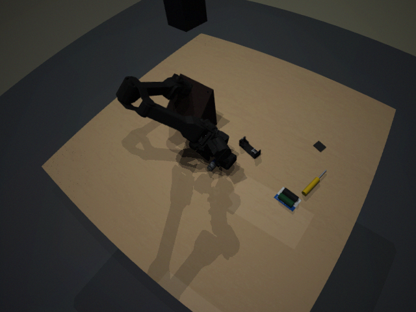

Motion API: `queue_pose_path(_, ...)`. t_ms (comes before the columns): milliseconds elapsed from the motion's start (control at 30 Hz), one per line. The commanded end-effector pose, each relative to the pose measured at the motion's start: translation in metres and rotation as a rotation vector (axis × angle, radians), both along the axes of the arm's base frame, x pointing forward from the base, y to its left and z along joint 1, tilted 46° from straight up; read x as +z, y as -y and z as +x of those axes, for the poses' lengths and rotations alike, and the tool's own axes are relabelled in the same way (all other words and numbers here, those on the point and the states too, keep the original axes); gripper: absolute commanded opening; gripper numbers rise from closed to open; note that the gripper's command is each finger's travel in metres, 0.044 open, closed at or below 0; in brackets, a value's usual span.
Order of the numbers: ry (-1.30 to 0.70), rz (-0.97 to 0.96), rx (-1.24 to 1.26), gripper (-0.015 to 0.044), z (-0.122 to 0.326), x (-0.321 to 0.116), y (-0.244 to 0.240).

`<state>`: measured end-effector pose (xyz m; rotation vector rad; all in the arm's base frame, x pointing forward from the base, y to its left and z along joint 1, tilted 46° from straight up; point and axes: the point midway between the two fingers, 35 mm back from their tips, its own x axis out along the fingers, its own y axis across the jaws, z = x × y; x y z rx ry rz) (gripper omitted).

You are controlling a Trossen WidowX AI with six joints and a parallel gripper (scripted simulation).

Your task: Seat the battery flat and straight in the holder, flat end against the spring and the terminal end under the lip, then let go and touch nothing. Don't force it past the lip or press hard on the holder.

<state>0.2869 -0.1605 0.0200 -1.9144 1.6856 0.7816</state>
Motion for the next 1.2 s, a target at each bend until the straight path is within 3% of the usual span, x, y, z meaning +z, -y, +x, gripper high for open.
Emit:
queue_pose_path(0,-0.006,0.003,0.004,0.0241,-0.001,-0.005,0.004)
queue_pose_path(233,-0.006,0.001,0.005,0.0241,-0.001,-0.011,0.010)
queue_pose_path(400,-0.006,0.001,0.005,0.0109,-0.001,-0.011,0.010)
queue_pose_path(533,-0.006,0.001,0.005,0.0083,-0.001,-0.011,0.010)
queue_pose_path(900,-0.006,0.003,0.005,0.0078,-0.004,0.022,-0.025)
queue_pose_path(1167,0.089,0.020,-0.086,0.0078,0.002,0.018,-0.034)
